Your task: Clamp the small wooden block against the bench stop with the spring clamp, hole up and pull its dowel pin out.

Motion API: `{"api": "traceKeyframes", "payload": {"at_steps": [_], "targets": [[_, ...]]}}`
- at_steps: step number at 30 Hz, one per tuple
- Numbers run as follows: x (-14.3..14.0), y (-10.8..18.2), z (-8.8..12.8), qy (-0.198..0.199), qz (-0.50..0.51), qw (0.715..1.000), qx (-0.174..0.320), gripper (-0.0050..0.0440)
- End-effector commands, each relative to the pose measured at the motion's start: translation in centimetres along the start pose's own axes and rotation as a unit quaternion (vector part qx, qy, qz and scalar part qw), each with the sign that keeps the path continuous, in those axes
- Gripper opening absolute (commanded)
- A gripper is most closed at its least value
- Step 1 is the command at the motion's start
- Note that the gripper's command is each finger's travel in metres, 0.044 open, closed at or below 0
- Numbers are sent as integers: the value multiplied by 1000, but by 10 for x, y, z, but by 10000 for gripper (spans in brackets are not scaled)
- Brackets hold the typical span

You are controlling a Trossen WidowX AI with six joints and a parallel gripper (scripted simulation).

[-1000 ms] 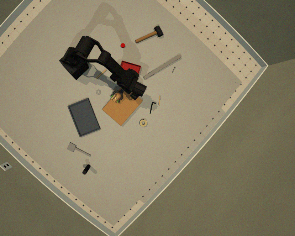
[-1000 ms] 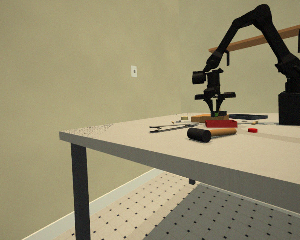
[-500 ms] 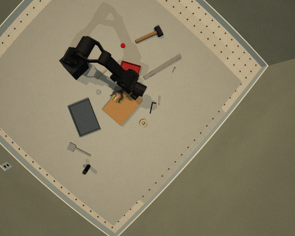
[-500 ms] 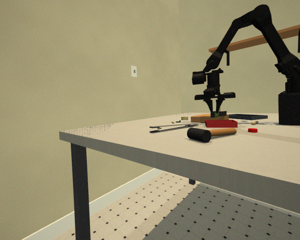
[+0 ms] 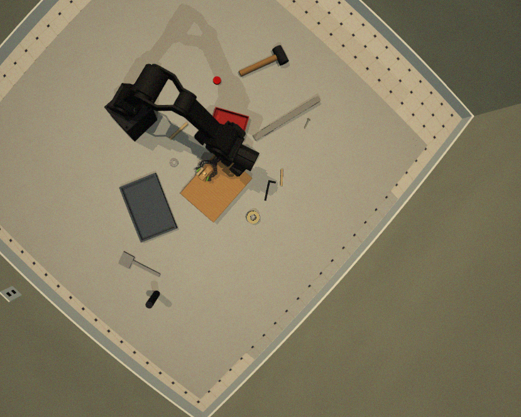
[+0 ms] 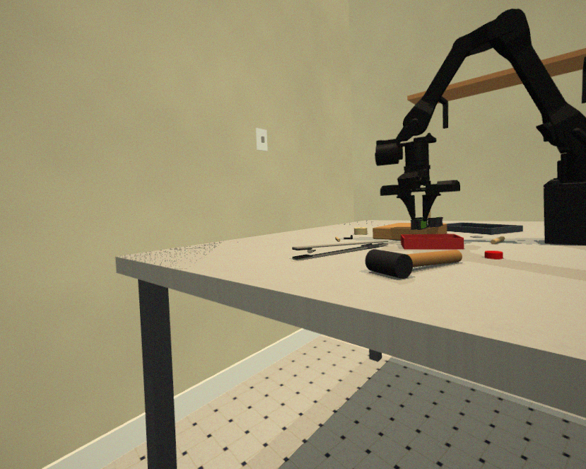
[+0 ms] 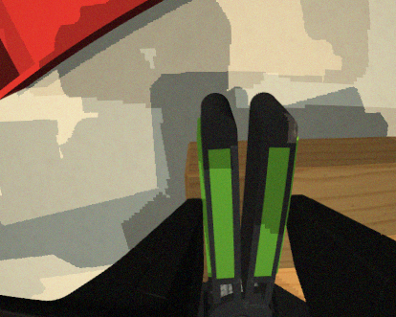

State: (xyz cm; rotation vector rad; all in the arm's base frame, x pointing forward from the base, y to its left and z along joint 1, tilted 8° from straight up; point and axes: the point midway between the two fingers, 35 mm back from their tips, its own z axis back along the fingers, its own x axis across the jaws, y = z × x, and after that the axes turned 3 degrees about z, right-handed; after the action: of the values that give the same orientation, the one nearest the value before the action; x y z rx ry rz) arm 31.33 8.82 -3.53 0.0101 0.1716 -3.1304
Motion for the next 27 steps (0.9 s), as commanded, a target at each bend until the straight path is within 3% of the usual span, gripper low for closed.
{"api": "traceKeyframes", "payload": {"at_steps": [1, 27], "targets": [[-3, -1, 1, 5, 2, 1000, -2, 150], [-1, 0, 0, 1, 0, 1000, 0, 390]]}}
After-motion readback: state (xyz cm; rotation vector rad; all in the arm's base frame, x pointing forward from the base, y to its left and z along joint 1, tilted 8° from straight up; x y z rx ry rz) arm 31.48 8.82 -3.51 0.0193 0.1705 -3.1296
